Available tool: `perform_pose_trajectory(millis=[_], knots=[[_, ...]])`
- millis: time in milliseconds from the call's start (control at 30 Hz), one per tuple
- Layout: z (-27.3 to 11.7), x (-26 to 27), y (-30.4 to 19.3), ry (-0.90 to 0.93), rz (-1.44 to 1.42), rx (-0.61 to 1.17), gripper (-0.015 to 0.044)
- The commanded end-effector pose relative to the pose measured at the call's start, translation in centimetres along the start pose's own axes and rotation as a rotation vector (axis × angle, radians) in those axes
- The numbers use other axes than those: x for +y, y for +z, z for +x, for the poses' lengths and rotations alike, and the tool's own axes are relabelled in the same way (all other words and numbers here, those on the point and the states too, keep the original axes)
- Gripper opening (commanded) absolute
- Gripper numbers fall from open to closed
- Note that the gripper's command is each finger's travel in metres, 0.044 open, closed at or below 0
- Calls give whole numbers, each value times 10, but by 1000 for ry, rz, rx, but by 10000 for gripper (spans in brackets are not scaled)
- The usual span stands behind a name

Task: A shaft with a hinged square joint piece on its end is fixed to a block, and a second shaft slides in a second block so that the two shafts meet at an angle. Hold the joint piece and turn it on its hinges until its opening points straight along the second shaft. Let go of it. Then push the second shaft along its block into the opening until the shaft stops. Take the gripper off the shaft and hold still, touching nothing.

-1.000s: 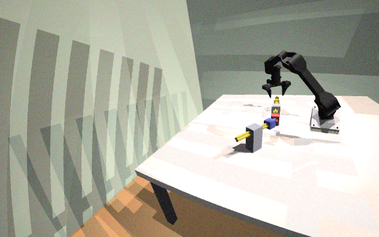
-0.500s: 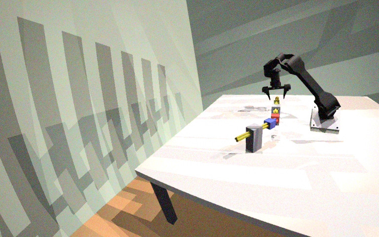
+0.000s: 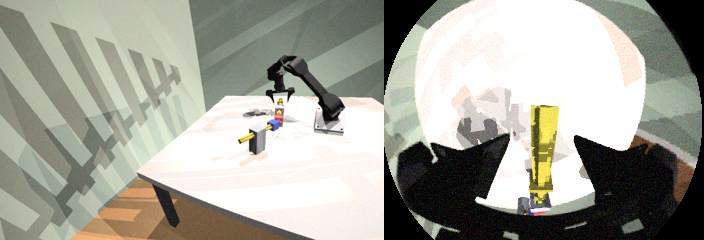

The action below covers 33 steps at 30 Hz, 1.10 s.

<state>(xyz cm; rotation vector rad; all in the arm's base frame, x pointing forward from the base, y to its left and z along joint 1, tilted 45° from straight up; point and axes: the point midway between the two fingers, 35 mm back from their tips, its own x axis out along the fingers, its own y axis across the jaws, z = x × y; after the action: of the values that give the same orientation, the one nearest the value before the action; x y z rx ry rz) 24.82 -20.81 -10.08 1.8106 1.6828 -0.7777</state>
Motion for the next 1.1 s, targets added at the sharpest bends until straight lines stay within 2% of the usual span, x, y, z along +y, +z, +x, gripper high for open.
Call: perform_pose_trajectory(millis=[0, 233, 667, 1067], knots=[[7, 0, -1, 3, 8, 5, 440], [16, 0, -1, 3, 8, 5, 440], [16, 0, -1, 3, 8, 5, 102], [16, 0, -1, 3, 8, 5, 89]])
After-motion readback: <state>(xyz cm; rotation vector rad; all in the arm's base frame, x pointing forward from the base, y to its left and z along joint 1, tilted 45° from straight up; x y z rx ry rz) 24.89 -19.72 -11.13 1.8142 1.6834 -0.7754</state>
